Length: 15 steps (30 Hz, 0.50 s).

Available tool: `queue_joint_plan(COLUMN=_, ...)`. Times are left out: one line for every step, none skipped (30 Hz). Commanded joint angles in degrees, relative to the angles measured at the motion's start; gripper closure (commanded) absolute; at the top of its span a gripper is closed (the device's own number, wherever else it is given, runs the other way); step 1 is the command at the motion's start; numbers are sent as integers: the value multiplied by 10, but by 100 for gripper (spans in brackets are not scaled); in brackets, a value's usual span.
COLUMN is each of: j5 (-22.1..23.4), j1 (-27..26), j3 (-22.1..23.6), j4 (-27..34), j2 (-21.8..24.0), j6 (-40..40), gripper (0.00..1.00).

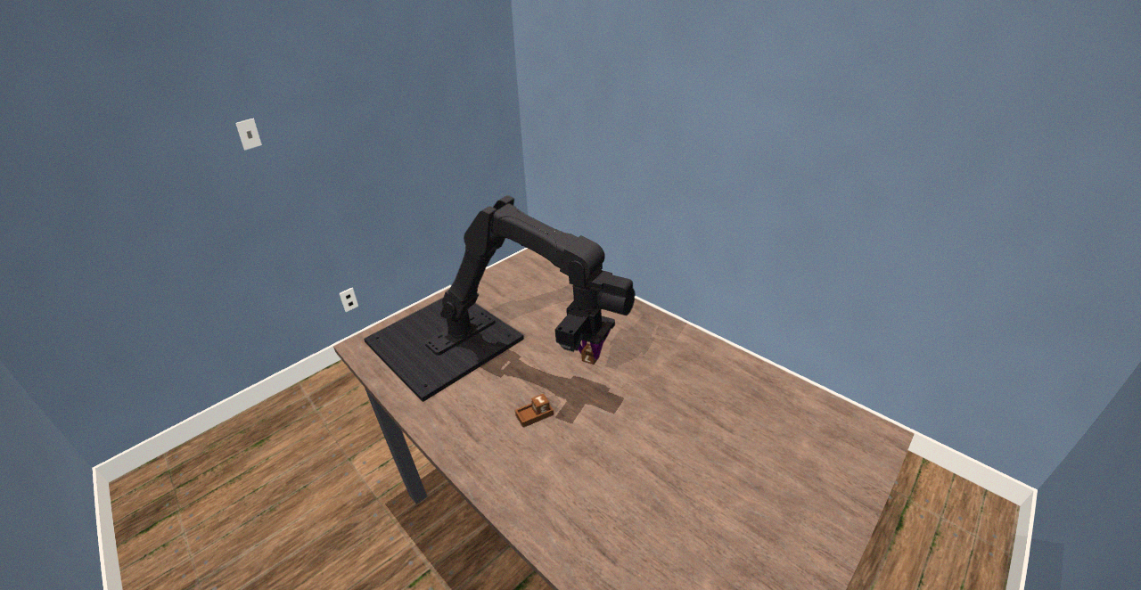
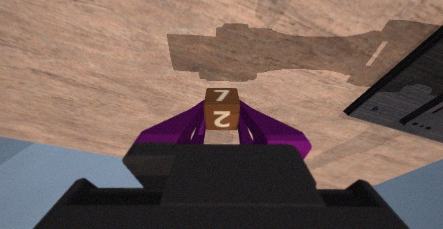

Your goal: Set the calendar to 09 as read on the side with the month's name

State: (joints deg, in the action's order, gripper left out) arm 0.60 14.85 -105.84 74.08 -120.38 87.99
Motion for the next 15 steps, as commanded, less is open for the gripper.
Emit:
queue_joint_plan(j5=-7, j1=0, j3=-18, j4=33, j2=6, j6=0, gripper=73)
queue_joint_plan(j5=-7, j1=0, j3=-18, j4=34, j2=6, j6=0, gripper=73)
queue_joint_plan(j5=-7, j1=0, j3=-18, j4=34, j2=6, j6=0, gripper=73)
queue_joint_plan(j5=-7, j1=0, j3=-18, j4=34, j2=6, j6=0, gripper=73)
queue_joint_plan(j5=-7, j1=0, j3=-18, j4=34, j2=6, j6=0, gripper=73)
queue_joint_plan(j5=-7, j1=0, j3=-18, j4=34, j2=6, j6=0, gripper=73)
queue_joint_plan(j5=-7, j1=0, j3=-18, j4=34, j2=6, j6=0, gripper=73)
queue_joint_plan(j5=-7, j1=0, j3=-18, j4=34, j2=6, j6=0, gripper=73)
queue_joint_plan(j5=-7, j1=0, j3=-18, j4=34, j2=6, j6=0, gripper=73)
queue_joint_plan(j5=-7, j1=0, j3=-18, j4=34, j2=6, j6=-1, gripper=73)
queue_joint_plan(j5=-7, j1=-1, j3=-18, j4=34, j2=6, j6=-4, gripper=73)
queue_joint_plan(j5=-7, j1=-1, j3=-18, j4=34, j2=6, j6=-4, gripper=73)
queue_joint_plan(j5=-7, j1=-1, j3=-18, j4=34, j2=6, j6=-4, gripper=73)
queue_joint_plan(j5=-7, j1=-1, j3=-18, j4=34, j2=6, j6=-11, gripper=73)
queue_joint_plan(j5=-7, j1=-3, j3=-18, j4=34, j2=6, j6=-23, gripper=73)
